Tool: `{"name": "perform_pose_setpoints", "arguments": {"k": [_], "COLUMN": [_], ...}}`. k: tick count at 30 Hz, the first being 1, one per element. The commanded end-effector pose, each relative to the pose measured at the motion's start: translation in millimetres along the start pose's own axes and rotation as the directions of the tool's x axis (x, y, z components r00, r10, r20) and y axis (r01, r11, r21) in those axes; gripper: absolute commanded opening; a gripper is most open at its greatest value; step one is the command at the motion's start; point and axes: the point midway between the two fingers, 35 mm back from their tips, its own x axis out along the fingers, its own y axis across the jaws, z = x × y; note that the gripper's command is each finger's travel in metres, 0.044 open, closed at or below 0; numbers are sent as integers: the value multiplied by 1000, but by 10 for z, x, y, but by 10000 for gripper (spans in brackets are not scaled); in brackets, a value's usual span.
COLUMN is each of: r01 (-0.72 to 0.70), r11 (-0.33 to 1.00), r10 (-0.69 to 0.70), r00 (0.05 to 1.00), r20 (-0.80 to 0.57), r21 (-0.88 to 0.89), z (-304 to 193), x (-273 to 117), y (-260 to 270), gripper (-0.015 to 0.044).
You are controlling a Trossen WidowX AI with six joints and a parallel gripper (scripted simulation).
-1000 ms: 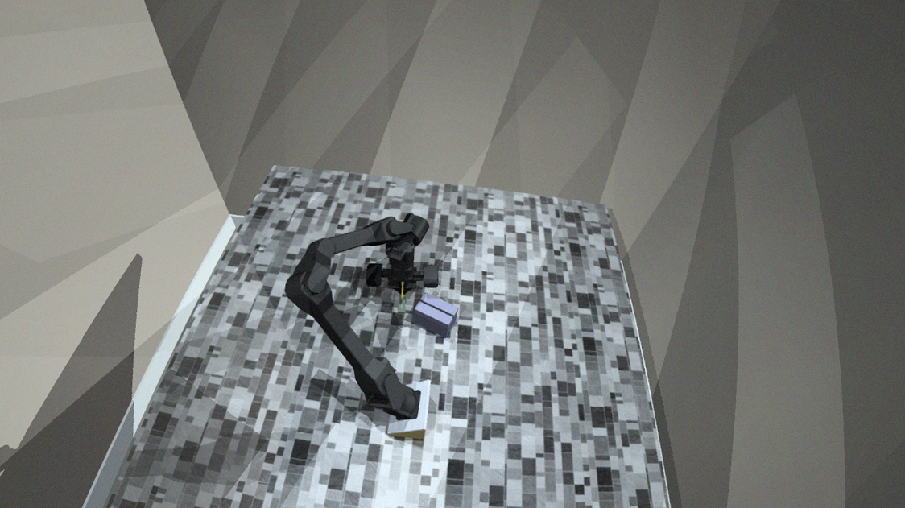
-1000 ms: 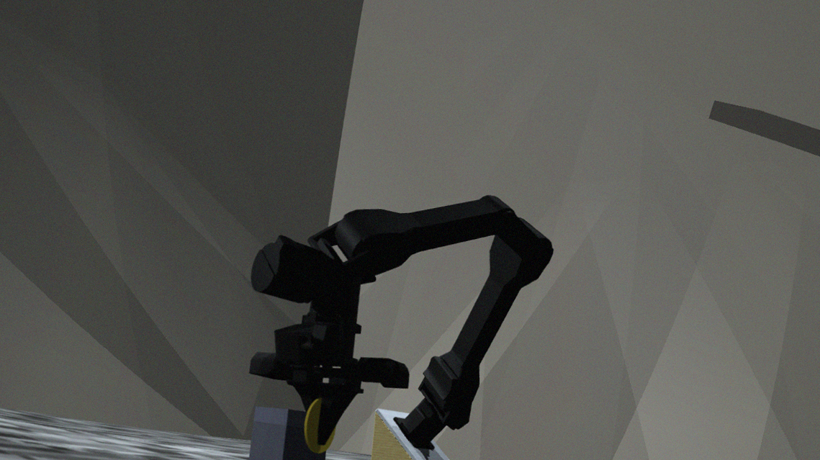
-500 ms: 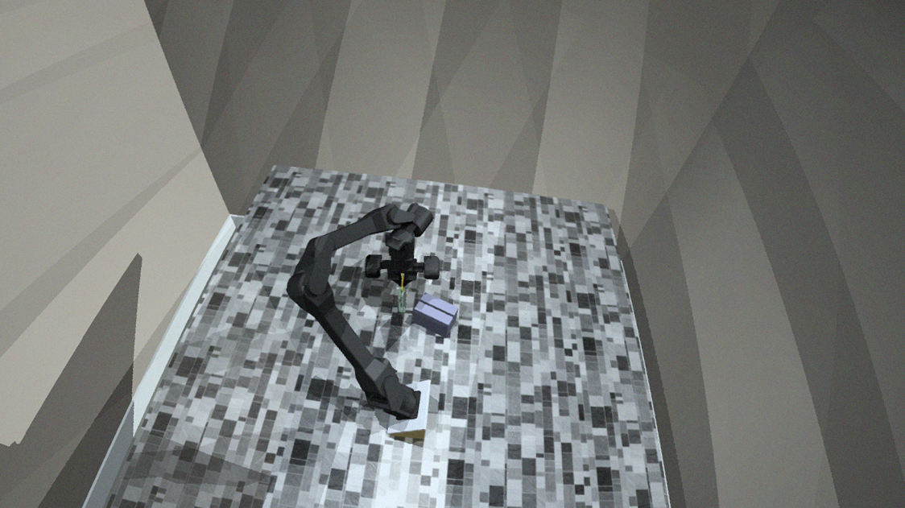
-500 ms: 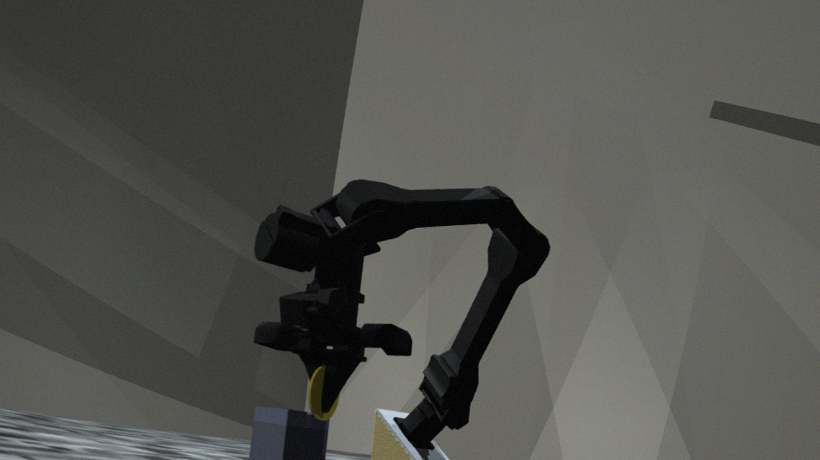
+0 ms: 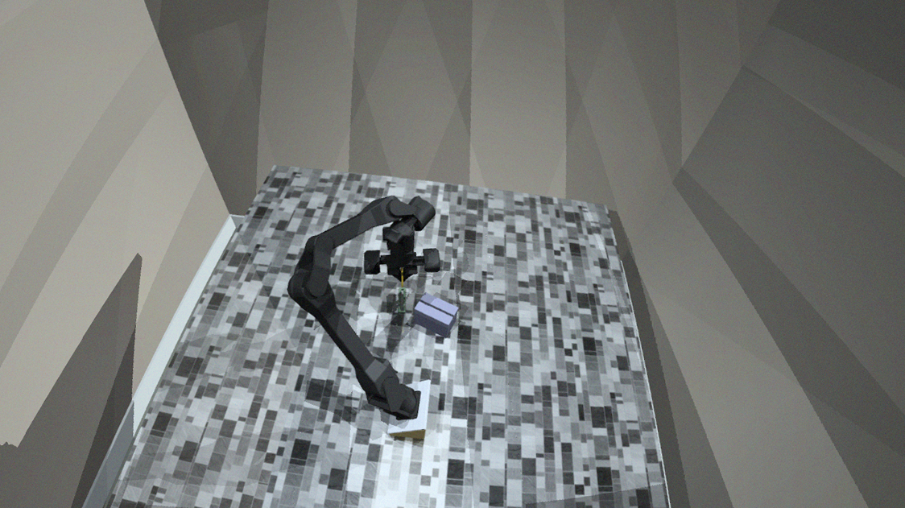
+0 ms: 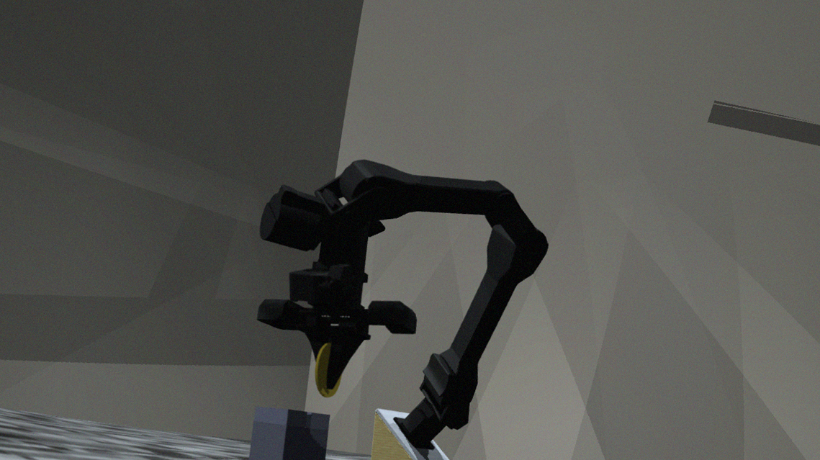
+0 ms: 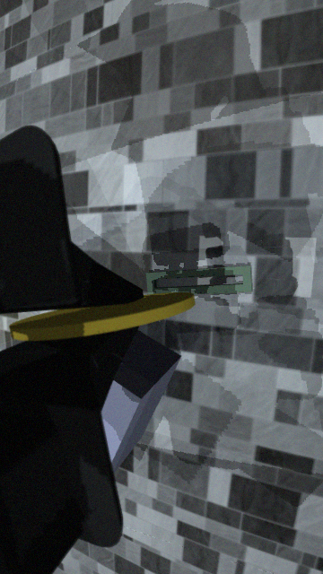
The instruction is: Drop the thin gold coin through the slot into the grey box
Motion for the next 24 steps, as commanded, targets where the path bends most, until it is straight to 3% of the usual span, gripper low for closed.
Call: {"name": "perform_pose_setpoints", "arguments": {"k": [1,12,24], "r01": [3,2,1], "r11": [994,887,636], "r10": [-3,-3,-3], "r00": [1000,1000,1000], "r20": [0,-1,-1], "r21": [-112,-462,-772], "z": [-15,-51,-91], "x": [-19,-20,-20], "y": [-1,-7,-14], "gripper": [0,0,0]}}
